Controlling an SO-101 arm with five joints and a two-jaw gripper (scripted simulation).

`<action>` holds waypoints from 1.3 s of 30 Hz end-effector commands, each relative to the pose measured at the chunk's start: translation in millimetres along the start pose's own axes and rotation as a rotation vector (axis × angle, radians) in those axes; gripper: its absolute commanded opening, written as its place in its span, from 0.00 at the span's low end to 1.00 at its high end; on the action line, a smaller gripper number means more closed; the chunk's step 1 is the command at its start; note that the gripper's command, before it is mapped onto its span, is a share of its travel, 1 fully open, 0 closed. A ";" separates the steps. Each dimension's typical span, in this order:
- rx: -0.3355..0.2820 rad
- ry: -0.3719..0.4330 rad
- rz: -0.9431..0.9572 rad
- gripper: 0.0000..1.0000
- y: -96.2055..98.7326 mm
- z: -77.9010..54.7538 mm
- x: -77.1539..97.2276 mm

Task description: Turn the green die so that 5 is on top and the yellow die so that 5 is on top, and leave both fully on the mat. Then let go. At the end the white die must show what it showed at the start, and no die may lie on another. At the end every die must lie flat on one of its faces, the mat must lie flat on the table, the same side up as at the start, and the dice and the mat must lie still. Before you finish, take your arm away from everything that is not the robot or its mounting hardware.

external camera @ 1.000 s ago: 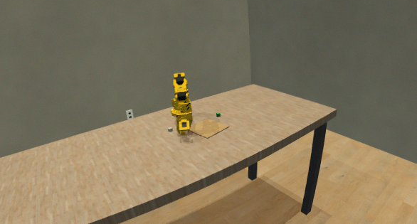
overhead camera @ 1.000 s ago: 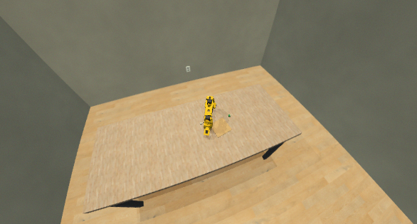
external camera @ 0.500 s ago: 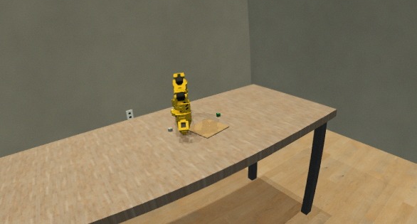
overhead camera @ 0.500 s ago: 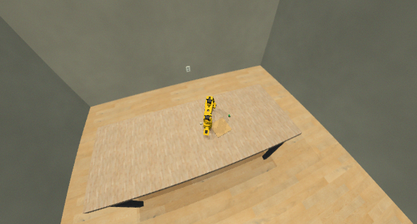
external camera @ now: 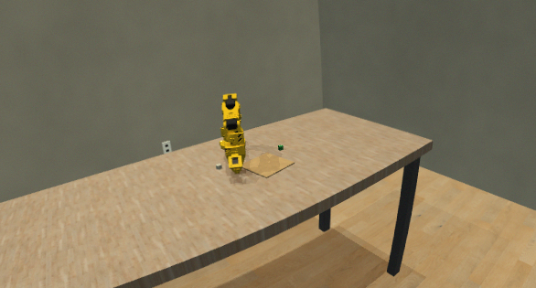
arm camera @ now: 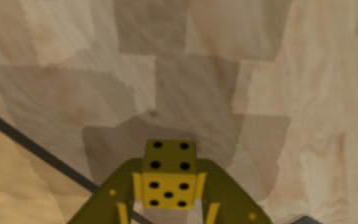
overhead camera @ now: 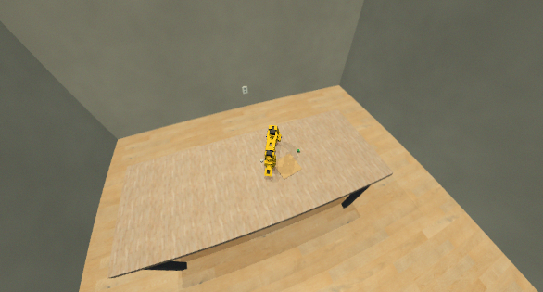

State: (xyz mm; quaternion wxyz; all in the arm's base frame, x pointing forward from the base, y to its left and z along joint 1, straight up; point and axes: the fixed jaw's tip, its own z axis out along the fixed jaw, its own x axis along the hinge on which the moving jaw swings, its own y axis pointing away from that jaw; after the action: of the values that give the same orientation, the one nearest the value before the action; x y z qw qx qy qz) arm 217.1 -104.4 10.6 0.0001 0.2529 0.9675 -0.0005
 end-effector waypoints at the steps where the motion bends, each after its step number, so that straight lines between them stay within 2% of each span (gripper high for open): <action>1: -0.002 -0.032 0.005 0.06 -2.5 -4.8 -4.1; 11: -0.002 -0.032 0.005 0.00 -2.5 -4.8 -4.1; 21: -0.002 -0.032 0.005 0.00 -2.3 -6.5 -4.2; 25: -0.002 -0.032 0.005 0.00 -1.6 -12.7 -4.7; 31: -0.002 -0.032 0.005 0.00 0.3 -29.3 -4.9; 33: -0.002 -0.032 0.005 0.00 0.3 -29.3 -4.9; 39: -0.002 -0.032 0.005 0.00 2.0 -45.9 -3.2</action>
State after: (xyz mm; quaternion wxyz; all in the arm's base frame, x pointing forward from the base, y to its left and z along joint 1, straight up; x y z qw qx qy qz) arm 211.8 -101.7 31.2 -0.0258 0.2548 0.9666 0.0053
